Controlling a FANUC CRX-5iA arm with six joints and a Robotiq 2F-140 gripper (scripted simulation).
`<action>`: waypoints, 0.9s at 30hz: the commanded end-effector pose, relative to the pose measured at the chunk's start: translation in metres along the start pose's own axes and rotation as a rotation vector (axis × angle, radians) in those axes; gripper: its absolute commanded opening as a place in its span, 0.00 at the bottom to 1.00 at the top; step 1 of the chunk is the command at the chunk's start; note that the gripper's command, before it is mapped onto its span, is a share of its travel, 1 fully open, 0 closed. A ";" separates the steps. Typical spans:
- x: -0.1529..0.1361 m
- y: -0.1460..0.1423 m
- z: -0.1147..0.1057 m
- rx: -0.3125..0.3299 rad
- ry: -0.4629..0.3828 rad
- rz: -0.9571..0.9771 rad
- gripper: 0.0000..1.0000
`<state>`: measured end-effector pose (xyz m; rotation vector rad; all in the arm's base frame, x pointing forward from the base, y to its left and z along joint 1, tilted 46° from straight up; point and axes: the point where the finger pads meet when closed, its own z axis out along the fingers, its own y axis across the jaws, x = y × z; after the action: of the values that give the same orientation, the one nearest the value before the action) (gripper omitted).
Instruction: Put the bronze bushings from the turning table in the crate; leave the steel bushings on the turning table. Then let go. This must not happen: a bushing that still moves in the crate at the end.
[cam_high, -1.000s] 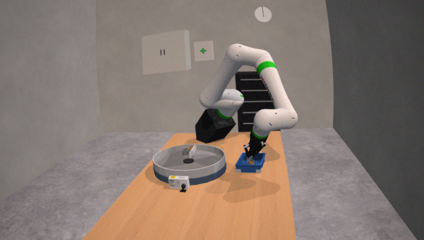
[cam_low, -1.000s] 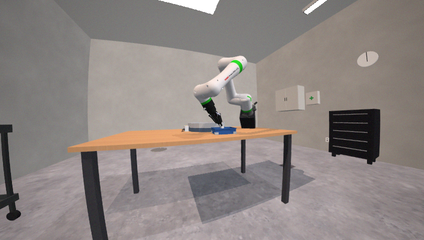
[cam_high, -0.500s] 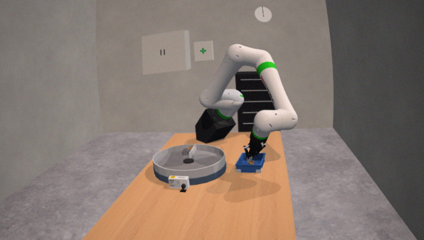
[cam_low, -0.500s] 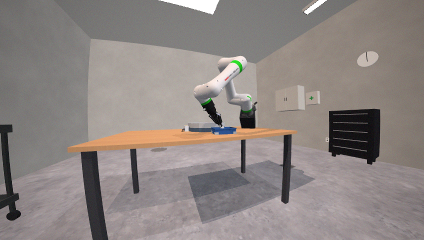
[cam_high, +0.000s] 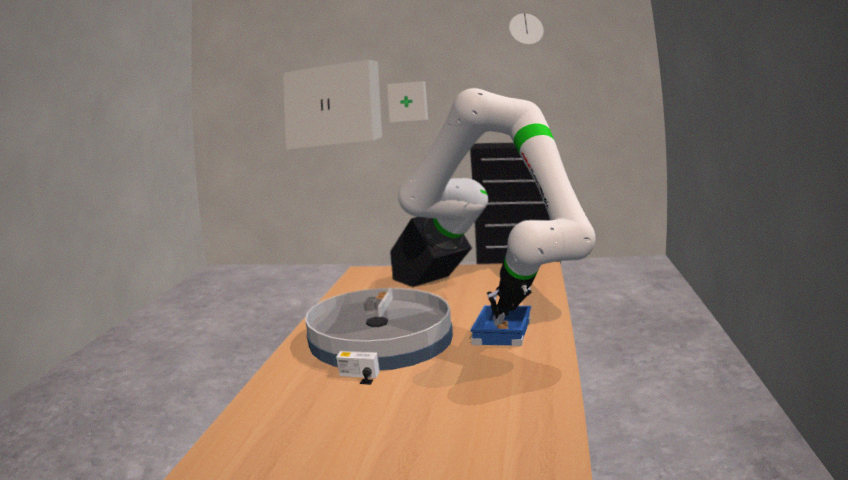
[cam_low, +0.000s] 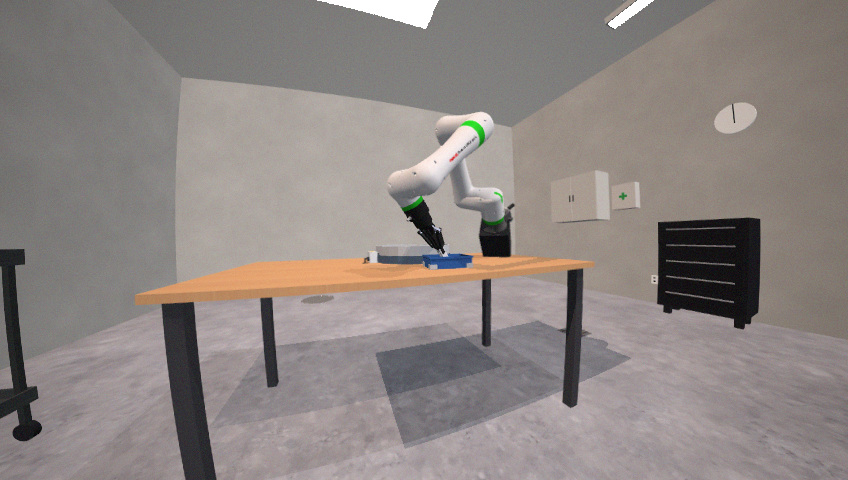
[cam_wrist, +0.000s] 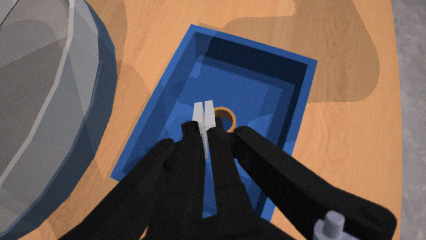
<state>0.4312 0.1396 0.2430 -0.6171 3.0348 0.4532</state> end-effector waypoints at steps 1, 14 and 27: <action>0.000 0.000 0.000 0.000 0.000 0.000 0.00; 0.000 0.000 0.000 0.000 0.000 0.000 0.00; 0.000 0.000 0.000 0.000 0.000 0.000 0.07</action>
<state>0.4312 0.1396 0.2431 -0.6171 3.0348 0.4532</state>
